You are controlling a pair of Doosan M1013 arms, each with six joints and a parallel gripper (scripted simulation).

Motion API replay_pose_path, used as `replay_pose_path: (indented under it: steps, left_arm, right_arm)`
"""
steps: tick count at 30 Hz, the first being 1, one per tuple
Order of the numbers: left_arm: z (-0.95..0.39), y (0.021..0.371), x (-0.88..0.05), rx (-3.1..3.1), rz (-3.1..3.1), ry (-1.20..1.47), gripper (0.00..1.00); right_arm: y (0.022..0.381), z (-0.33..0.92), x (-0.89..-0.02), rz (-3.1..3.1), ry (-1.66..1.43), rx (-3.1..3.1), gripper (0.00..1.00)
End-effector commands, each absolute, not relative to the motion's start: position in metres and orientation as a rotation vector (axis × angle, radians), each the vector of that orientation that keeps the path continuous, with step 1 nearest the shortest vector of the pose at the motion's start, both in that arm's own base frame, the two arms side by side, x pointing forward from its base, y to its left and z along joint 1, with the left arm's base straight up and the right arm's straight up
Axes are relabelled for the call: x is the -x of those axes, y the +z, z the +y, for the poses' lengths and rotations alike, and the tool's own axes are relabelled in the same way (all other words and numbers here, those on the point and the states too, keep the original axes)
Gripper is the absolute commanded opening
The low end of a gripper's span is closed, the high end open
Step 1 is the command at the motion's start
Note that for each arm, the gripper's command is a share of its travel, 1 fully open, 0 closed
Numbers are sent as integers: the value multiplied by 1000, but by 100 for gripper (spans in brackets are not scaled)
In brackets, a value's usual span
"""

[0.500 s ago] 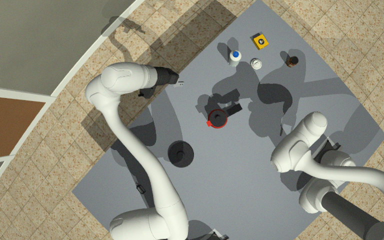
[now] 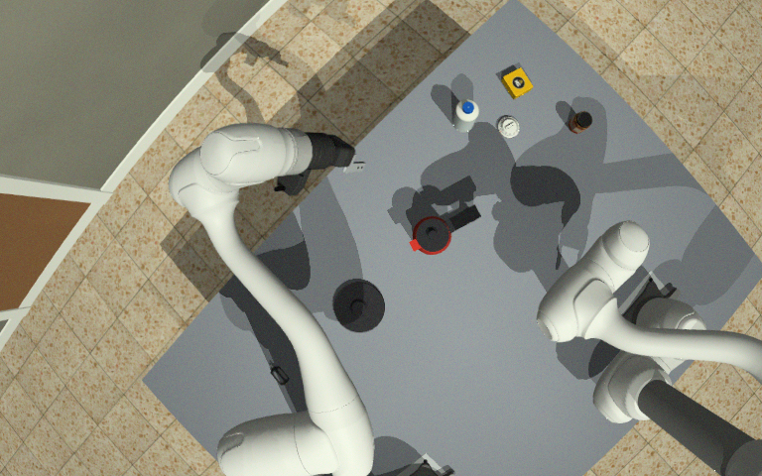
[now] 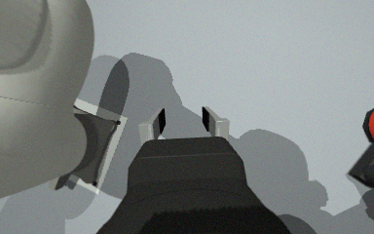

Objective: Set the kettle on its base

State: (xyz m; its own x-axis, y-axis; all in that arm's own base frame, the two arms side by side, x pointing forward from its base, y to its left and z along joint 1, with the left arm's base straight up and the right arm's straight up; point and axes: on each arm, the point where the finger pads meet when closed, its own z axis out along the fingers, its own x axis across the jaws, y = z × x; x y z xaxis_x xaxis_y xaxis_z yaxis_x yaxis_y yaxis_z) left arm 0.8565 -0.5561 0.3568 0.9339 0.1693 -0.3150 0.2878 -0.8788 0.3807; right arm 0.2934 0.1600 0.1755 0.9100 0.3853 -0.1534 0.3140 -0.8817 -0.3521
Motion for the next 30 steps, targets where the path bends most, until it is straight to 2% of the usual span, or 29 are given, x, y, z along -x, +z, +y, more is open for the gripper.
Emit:
replay_pose_path:
  steps: [1,19,30]
  left_arm:
    - [-556,359,-856,-2659,329,-378,100]
    - [-527,355,-868,-2660,391,-381,100]
    - [-423,341,-900,-2652,608,-393,100]
  right_arm:
    - [176,160,-294,-518,313,2750,100]
    - [176,160,-294,-518,313,2750,100]
    - [176,160,-294,-518,313,2750,100]
